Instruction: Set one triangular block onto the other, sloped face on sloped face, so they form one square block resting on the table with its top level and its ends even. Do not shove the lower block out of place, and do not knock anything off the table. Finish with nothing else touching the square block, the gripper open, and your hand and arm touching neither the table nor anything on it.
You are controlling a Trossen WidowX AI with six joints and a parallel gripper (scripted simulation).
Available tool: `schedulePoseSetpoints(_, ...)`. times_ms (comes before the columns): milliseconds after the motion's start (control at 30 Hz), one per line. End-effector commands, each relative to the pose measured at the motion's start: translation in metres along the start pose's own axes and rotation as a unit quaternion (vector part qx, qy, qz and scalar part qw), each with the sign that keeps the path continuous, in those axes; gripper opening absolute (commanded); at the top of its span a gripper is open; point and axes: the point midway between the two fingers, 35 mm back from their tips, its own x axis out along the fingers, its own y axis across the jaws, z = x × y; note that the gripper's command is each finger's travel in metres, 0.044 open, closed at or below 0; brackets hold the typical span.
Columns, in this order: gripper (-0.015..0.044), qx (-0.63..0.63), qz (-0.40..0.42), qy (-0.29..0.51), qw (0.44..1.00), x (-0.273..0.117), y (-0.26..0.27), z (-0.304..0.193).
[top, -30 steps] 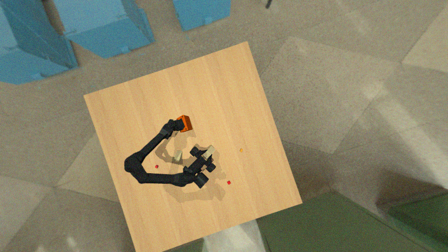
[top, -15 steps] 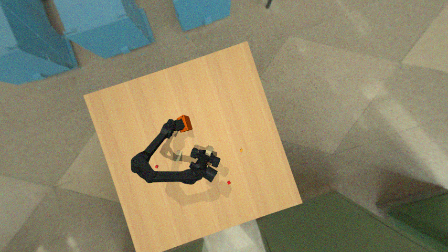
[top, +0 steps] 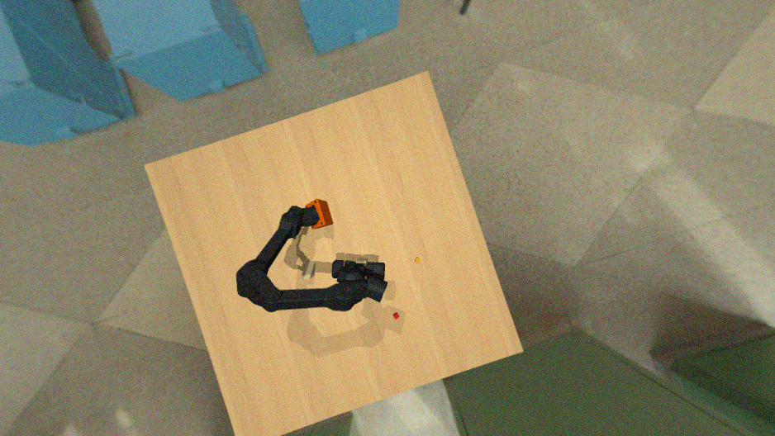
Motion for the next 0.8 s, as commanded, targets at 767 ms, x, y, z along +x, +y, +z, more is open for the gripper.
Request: schedulePoseSetpoints(767,0.0000,-0.021,0.007,-0.013,1.000,-0.047,-0.090,0.014)
